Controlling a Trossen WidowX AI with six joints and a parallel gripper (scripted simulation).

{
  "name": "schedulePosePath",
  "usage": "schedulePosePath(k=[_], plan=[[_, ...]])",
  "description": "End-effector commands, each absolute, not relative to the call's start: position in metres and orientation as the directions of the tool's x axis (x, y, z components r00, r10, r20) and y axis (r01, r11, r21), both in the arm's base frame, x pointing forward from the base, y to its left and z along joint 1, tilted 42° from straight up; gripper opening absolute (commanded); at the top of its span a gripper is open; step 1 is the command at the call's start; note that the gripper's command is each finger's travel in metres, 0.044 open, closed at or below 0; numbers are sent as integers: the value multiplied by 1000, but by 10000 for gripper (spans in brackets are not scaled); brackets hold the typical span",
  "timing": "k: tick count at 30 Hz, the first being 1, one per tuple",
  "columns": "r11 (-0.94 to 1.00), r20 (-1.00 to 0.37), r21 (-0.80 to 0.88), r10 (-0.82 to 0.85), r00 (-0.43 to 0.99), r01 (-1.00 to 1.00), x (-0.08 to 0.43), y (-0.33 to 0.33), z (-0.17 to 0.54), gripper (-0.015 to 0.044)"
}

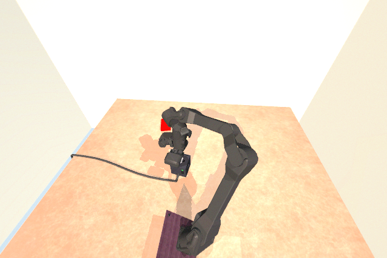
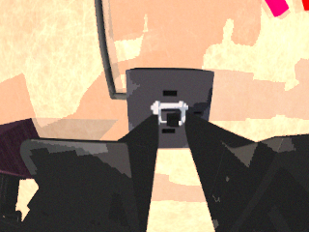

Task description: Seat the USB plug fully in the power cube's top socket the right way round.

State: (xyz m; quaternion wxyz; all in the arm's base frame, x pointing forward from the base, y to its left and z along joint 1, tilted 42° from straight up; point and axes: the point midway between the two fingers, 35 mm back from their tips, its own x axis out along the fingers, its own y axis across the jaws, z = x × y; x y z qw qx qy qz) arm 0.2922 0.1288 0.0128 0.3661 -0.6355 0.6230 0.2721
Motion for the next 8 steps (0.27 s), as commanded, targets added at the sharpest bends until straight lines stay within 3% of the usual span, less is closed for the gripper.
schedulePosePath(k=[1, 8], plan=[[47, -803, -129, -590, 77, -991, 292, 132, 16, 95], [47, -804, -129, -590, 76, -991, 292, 137, 21, 95]])
